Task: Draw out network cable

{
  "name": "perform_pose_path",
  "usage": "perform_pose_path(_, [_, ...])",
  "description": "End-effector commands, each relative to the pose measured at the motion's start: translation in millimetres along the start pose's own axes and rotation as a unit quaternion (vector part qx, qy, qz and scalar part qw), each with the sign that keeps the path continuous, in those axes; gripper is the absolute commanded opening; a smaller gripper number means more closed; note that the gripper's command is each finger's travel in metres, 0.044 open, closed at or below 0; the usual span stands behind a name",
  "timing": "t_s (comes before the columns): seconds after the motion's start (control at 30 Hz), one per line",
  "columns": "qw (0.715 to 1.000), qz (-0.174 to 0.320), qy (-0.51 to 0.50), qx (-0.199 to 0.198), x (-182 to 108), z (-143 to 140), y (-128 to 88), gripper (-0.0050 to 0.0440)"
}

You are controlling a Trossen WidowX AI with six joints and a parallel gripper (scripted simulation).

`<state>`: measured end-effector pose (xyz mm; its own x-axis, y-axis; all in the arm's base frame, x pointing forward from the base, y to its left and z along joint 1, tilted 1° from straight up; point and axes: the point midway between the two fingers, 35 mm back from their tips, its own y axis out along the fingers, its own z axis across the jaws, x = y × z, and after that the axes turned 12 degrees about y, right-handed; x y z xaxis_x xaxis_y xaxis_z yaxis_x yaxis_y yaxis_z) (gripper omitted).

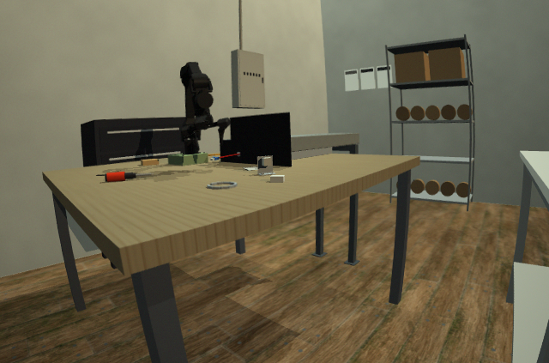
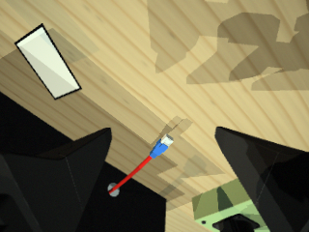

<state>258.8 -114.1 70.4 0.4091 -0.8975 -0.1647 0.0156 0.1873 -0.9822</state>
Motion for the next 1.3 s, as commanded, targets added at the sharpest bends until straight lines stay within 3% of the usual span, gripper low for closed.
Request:
perform_pose_path(0.0, [0.994, 0.032, -0.106, 0.021, -8, 5, 10, 0.044])
perform_pose_path(0.27, [0.959, 0.069, -0.269, 0.064, -21, 12, 24, 0.044])
perform_pose_path(0.33, [0.959, 0.069, -0.269, 0.064, -21, 12, 24, 0.044])
perform_pose_path(0.83, [0.814, 0.092, -0.546, 0.178, -47, 23, 46, 0.044])
perform_pose_path(0.9, [0.814, 0.092, -0.546, 0.178, -47, 23, 46, 0.044])
perform_pose_path(1.27, [0.657, 0.061, -0.702, 0.269, -66, 30, 57, 0.044])
